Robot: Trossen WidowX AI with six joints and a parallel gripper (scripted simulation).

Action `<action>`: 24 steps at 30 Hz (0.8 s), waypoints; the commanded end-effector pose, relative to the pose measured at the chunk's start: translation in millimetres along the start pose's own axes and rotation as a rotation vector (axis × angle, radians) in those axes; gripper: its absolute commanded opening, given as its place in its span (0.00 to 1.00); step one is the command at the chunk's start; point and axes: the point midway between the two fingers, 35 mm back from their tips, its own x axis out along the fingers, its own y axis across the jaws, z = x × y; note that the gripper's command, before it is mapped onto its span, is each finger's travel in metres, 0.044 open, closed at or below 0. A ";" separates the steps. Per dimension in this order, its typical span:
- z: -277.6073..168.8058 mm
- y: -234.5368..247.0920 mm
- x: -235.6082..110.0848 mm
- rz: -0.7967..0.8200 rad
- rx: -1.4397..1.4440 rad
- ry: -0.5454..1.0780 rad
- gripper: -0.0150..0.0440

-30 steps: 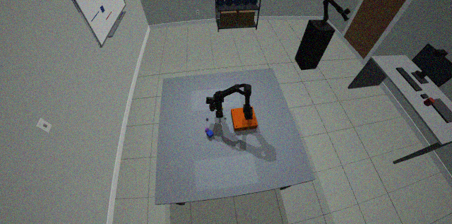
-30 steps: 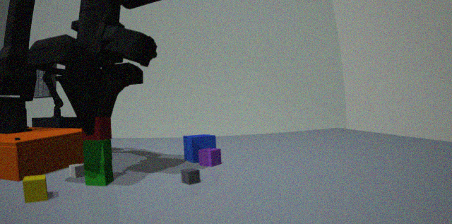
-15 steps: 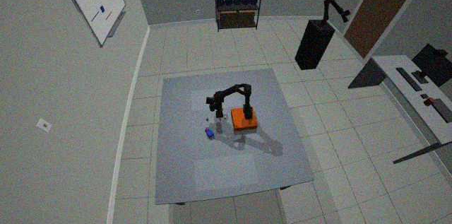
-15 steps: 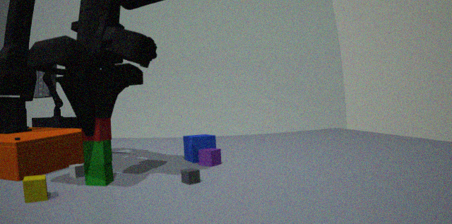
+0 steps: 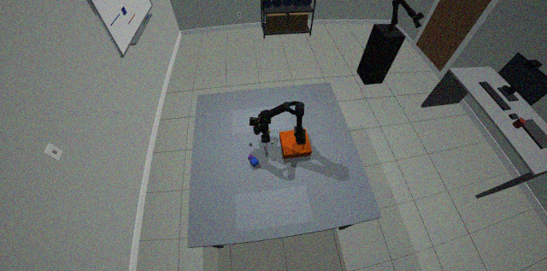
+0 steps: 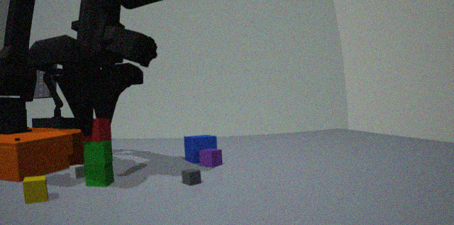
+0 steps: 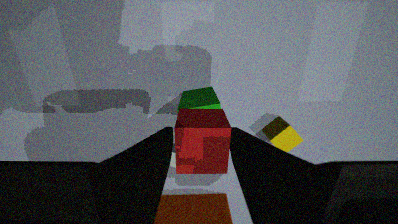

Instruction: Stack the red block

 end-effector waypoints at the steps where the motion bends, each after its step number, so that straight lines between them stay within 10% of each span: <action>1: 0.0 0.0 0.4 0.000 0.000 0.000 0.74; 7: 0.0 0.0 0.4 0.000 0.000 0.000 1.00; 24: 0.0 0.0 0.4 0.000 0.000 0.000 1.00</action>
